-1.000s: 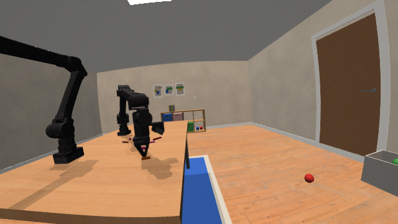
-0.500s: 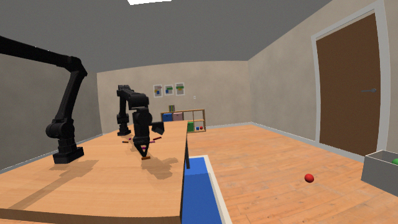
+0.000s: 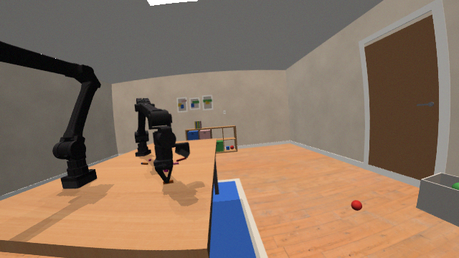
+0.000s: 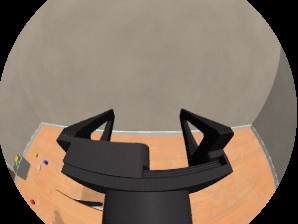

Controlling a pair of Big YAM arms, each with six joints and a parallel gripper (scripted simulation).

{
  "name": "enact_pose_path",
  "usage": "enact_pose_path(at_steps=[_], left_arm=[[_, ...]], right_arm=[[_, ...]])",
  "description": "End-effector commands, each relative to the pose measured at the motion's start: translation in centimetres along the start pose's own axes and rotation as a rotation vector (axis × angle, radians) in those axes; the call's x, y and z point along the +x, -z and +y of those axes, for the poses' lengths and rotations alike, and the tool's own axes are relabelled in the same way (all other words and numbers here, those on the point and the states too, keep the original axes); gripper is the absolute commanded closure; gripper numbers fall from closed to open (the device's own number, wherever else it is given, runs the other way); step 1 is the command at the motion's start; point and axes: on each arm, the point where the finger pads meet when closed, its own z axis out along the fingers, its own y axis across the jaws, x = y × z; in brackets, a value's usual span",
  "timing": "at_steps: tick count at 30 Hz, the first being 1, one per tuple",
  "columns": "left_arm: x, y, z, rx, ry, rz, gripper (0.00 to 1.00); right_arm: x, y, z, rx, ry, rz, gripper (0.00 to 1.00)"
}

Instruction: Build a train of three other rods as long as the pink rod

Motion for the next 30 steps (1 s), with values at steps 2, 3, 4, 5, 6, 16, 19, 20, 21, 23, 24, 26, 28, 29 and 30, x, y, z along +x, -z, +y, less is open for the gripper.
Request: enact_pose_path(at_steps=[2, 3, 4, 5, 6, 16, 19, 20, 21, 23, 24, 26, 28, 29, 30], left_arm=[[-0.2, -0.4, -1.0, 0.02, 0.008, -0.009, 0.77], [-0.2, -0.7, -0.8, 0.016, 0.008, -0.008, 0.77], [-0.1, -0.7, -0.7, 0.012, 0.008, -0.006, 0.77], [-0.1, -0.5, -0.5, 0.012, 0.008, -0.007, 0.77], [0.0, -0.2, -0.5, 0.014, 0.008, -0.007, 0.77], [-0.2, 0.3, -0.9, 0.025, 0.008, -0.011, 0.77], [-0.2, 0.3, -0.9, 0.025, 0.008, -0.011, 0.77], [-0.2, 0.3, -0.9, 0.025, 0.008, -0.011, 0.77], [-0.2, 0.3, -0.9, 0.025, 0.008, -0.011, 0.77], [-0.2, 0.3, -0.9, 0.025, 0.008, -0.011, 0.77], [-0.2, 0.3, -0.9, 0.025, 0.008, -0.011, 0.77], [-0.2, 0.3, -0.9, 0.025, 0.008, -0.011, 0.77], [-0.2, 0.3, -0.9, 0.025, 0.008, -0.011, 0.77], [-0.2, 0.3, -0.9, 0.025, 0.008, -0.011, 0.77], [-0.2, 0.3, -0.9, 0.025, 0.008, -0.011, 0.77]], right_arm=[[-4.5, 0.7, -0.4, 0.009, -0.008, -0.071, 0.0], [-4.5, 0.7, -0.4, 0.009, -0.008, -0.071, 0.0], [-4.5, 0.7, -0.4, 0.009, -0.008, -0.071, 0.0], [-4.5, 0.7, -0.4, 0.009, -0.008, -0.071, 0.0], [-4.5, 0.7, -0.4, 0.009, -0.008, -0.071, 0.0], [-4.5, 0.7, -0.4, 0.009, -0.008, -0.071, 0.0], [-4.5, 0.7, -0.4, 0.009, -0.008, -0.071, 0.0], [-4.5, 0.7, -0.4, 0.009, -0.008, -0.071, 0.0], [-4.5, 0.7, -0.4, 0.009, -0.008, -0.071, 0.0], [-4.5, 0.7, -0.4, 0.009, -0.008, -0.071, 0.0], [-4.5, 0.7, -0.4, 0.009, -0.008, -0.071, 0.0], [-4.5, 0.7, -0.4, 0.009, -0.008, -0.071, 0.0], [-4.5, 0.7, -0.4, 0.009, -0.008, -0.071, 0.0], [-4.5, 0.7, -0.4, 0.009, -0.008, -0.071, 0.0], [-4.5, 0.7, -0.4, 0.009, -0.008, -0.071, 0.0]])
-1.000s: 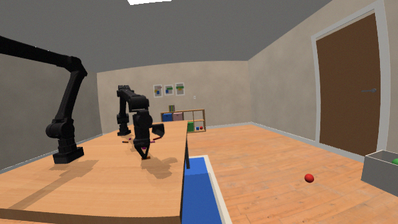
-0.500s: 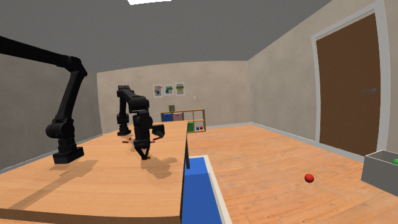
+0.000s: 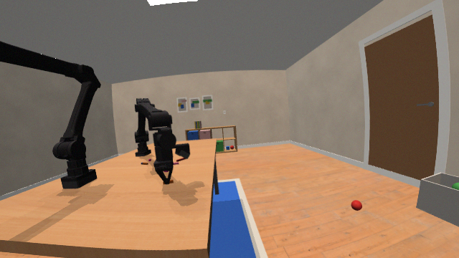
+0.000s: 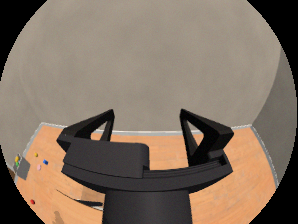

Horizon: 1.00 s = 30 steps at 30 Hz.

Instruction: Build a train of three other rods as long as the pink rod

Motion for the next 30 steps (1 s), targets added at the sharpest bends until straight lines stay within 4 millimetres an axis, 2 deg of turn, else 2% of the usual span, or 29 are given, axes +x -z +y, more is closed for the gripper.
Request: enact_pose_path(at_steps=[1, 17, 18, 30], left_arm=[[-0.15, 0.7, -0.82, 0.025, 0.008, -0.011, 0.77], [-0.15, 0.7, -0.82, 0.025, 0.008, -0.011, 0.77], [-0.15, 0.7, -0.82, 0.025, 0.008, -0.011, 0.96], [-0.15, 0.7, -0.82, 0.025, 0.008, -0.011, 0.96]], right_arm=[[-4.53, 0.73, -0.42, 0.009, -0.008, -0.071, 0.0], [-4.53, 0.73, -0.42, 0.009, -0.008, -0.071, 0.0], [-4.53, 0.73, -0.42, 0.009, -0.008, -0.071, 0.0], [-4.53, 0.73, -0.42, 0.009, -0.008, -0.071, 0.0]])
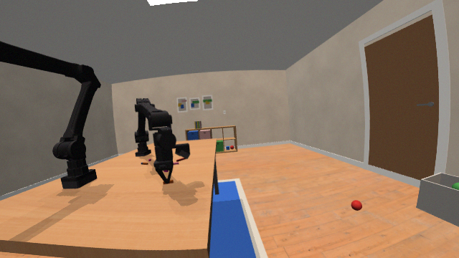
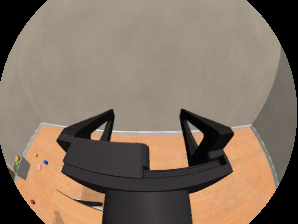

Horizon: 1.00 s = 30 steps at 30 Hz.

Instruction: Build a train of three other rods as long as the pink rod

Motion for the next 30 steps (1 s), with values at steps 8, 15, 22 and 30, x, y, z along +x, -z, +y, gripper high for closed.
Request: enact_pose_path(at_steps=[8, 15, 22, 30], left_arm=[[-0.1, 0.7, -0.8, 0.025, 0.008, -0.011, 0.96], [-0.1, 0.7, -0.8, 0.025, 0.008, -0.011, 0.96], [-0.2, 0.8, -0.8, 0.026, 0.008, -0.011, 0.96], [-0.5, 7.0, -1.8, 0.08, 0.008, -0.03, 0.96]], right_arm=[[-4.5, 0.7, -0.4, 0.009, -0.008, -0.071, 0.0], [-4.5, 0.7, -0.4, 0.009, -0.008, -0.071, 0.0], [-4.5, 0.7, -0.4, 0.009, -0.008, -0.071, 0.0], [-4.5, 0.7, -0.4, 0.009, -0.008, -0.071, 0.0]])
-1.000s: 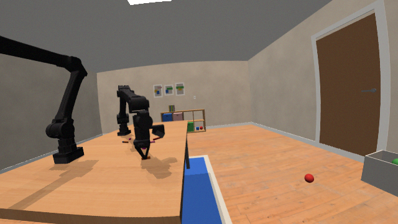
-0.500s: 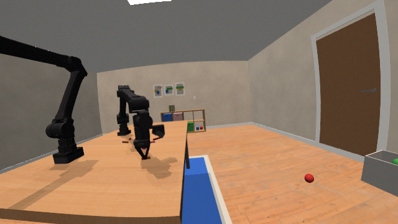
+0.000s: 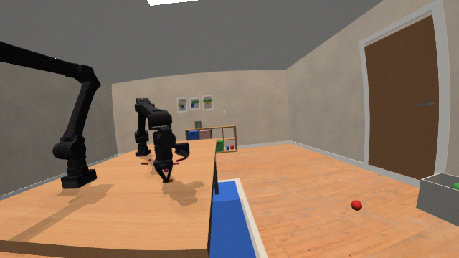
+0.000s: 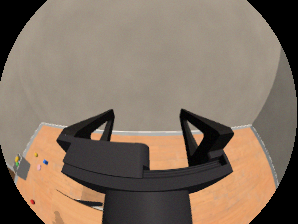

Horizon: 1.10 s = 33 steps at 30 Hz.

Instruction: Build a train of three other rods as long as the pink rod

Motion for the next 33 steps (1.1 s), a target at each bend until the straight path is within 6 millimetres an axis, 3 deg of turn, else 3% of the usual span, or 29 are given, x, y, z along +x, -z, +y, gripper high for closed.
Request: enact_pose_path(at_steps=[1, 8, 23, 27, 33], left_arm=[[-0.6, 6.8, -2.2, 0.099, 0.008, -0.037, 0.96], [-0.6, 7.9, -2.1, 0.099, 0.008, -0.037, 0.96], [-0.4, 13.5, -1.5, 0.092, 0.008, -0.034, 0.96], [-0.4, 12.3, -1.5, 0.071, 0.008, -0.027, 0.96], [-0.4, 12.6, -1.5, 0.073, 0.008, -0.028, 0.96]], right_arm=[[-4.5, 0.7, -0.4, 0.009, -0.008, -0.071, 0.0], [-4.5, 0.7, -0.4, 0.009, -0.008, -0.071, 0.0], [-4.5, 0.7, -0.4, 0.009, -0.008, -0.071, 0.0], [-4.5, 0.7, -0.4, 0.009, -0.008, -0.071, 0.0], [-4.5, 0.7, -0.4, 0.009, -0.008, -0.071, 0.0]])
